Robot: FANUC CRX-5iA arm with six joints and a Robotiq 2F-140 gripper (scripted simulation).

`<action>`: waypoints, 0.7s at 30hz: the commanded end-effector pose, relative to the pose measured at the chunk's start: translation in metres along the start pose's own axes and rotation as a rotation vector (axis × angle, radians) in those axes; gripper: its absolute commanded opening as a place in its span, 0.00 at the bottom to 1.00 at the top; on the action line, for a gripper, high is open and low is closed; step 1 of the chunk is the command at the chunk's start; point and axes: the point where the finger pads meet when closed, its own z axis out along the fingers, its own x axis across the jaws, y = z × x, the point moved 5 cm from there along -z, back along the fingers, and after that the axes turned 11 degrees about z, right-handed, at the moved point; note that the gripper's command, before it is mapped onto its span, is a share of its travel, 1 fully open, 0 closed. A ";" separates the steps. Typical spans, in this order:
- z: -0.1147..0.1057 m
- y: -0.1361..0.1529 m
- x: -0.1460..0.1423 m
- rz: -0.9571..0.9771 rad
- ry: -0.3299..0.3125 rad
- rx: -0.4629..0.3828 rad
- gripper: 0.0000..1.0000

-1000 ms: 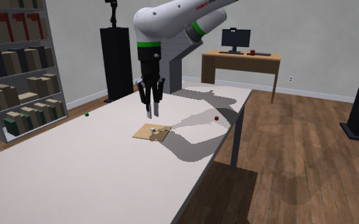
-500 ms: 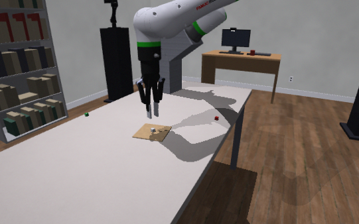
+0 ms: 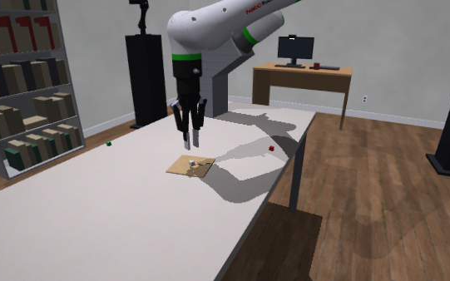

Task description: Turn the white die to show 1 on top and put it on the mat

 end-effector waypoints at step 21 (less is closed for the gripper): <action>0.025 0.000 0.000 0.000 0.000 0.000 0.27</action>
